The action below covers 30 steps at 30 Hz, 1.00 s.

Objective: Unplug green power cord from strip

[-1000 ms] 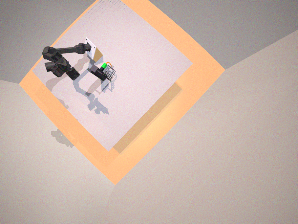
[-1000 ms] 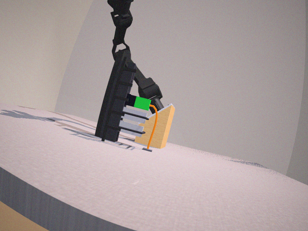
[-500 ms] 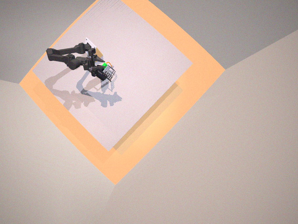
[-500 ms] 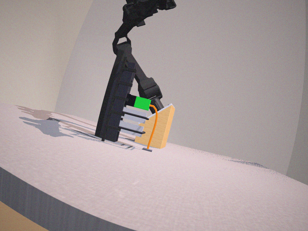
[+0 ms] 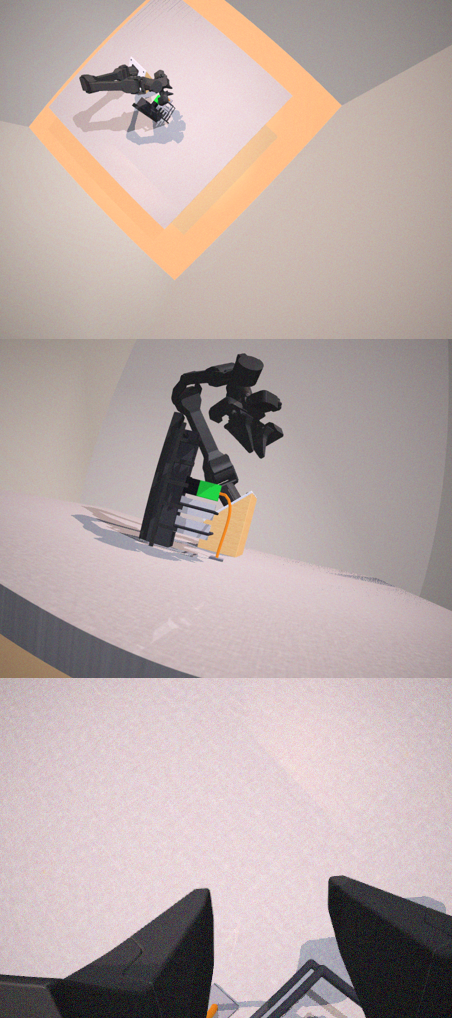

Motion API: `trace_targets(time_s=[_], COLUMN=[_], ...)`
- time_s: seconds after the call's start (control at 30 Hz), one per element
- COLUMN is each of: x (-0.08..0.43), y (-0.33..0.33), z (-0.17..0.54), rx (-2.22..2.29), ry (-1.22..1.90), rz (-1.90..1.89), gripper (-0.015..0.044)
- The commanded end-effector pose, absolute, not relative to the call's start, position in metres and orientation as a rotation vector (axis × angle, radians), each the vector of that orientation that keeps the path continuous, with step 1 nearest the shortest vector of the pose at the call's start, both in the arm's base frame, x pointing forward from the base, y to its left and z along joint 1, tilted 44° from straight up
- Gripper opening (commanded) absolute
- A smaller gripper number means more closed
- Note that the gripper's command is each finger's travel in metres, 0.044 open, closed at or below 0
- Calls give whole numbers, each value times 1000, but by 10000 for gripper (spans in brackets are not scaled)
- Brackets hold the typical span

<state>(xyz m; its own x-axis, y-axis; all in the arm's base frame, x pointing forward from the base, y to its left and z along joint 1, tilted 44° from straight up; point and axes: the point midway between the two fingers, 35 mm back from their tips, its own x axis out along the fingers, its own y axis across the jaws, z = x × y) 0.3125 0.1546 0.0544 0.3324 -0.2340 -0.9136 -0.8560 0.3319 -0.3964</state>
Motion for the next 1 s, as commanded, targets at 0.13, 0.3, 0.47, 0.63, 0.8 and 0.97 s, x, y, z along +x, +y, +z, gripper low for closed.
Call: trace_targets(time_s=[0.13,0.3,0.47,0.63,0.8,0.97], x=[252,251,251,252,254,256], y=[87,85,86,83,77,72], z=[24,24,24,26,32,38], rx=[-1908,-1925,-1925,-1925,-1925,-1925], ry=[1637,1648,1648,1648,1647,1648], rz=[891,902,902,902,902,902], gripper=[160,160,160,160,160,160])
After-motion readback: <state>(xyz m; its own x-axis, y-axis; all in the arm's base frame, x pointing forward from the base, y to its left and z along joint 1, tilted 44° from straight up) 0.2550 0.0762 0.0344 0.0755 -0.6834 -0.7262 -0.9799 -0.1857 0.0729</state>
